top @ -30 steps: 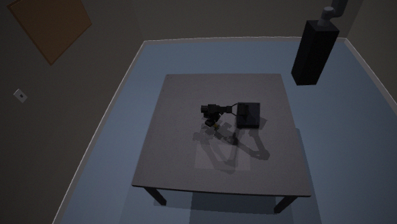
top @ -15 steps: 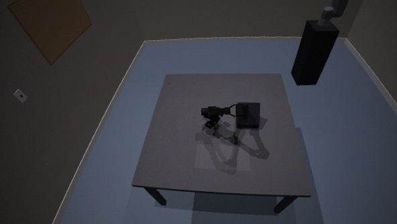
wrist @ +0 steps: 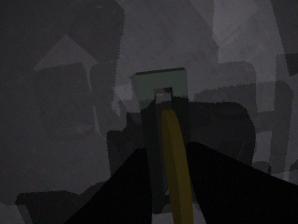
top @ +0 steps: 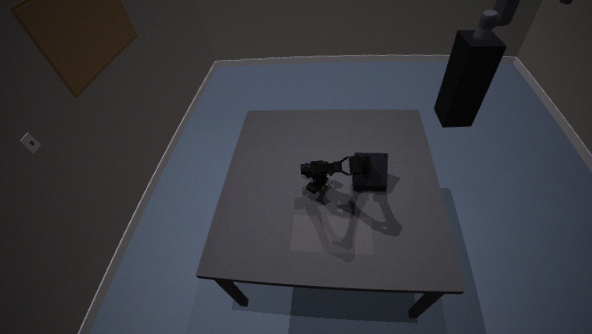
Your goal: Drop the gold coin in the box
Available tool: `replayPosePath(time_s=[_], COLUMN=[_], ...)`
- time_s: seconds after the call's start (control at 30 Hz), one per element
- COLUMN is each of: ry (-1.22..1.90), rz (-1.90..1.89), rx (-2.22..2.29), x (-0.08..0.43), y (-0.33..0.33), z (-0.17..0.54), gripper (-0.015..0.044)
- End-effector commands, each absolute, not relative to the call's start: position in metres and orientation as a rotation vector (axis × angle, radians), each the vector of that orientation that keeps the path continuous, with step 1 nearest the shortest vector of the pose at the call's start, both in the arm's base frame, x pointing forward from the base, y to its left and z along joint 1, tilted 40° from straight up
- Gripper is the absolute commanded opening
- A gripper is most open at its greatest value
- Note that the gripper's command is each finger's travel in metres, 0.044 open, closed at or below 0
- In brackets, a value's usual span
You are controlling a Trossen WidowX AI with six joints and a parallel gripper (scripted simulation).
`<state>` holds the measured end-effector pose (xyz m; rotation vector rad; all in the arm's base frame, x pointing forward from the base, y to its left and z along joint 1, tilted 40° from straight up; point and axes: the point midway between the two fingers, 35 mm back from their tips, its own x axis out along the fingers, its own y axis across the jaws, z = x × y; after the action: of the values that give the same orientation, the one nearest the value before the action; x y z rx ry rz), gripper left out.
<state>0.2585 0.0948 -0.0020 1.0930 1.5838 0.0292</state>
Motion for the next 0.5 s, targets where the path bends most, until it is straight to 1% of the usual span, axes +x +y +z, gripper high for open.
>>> replayPosePath(time_s=[0.0,0.47], ry=[1.588,1.581], rz=[0.025,-0.009], rx=[1.097,1.127], x=[0.257,0.2562], y=[0.0954,0.0901], z=[-0.0034,-0.0014], gripper=[0.0,0.0])
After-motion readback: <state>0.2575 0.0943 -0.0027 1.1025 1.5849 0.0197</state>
